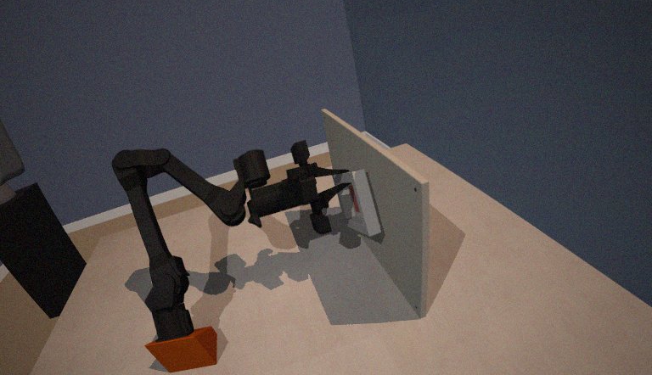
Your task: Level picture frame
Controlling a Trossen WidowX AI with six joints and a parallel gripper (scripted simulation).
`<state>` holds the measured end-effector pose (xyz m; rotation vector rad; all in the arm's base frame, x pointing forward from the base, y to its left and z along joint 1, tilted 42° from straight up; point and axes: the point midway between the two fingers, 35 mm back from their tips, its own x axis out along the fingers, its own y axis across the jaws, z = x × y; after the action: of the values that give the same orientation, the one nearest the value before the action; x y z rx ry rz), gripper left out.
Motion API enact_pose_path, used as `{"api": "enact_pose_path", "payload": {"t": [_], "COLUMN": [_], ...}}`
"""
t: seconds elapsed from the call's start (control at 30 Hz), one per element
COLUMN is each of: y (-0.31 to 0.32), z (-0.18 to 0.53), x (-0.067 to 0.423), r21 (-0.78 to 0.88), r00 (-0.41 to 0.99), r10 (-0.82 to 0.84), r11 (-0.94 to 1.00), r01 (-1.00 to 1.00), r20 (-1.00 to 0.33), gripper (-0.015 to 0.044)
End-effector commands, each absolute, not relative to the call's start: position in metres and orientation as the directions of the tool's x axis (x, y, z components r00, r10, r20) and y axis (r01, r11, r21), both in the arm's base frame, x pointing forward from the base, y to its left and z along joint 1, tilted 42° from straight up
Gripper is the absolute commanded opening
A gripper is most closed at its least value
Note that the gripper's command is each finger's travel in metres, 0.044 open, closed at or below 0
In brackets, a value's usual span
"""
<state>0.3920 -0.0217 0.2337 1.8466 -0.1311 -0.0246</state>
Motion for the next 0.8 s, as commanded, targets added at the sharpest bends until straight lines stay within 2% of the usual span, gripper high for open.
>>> {"api": "enact_pose_path", "payload": {"t": [0.0,0.77], "y": [-0.0251,-0.0300], "z": [0.2367,0.2341], "x": [0.3921,0.3917], "r21": [0.958,0.958], "r00": [0.992,0.992], "r10": [-0.113,-0.113], "r11": [-0.272,-0.271], "r01": [-0.091,-0.091], "r20": [0.063,0.063], "gripper": [0.0000,0.0000]}}
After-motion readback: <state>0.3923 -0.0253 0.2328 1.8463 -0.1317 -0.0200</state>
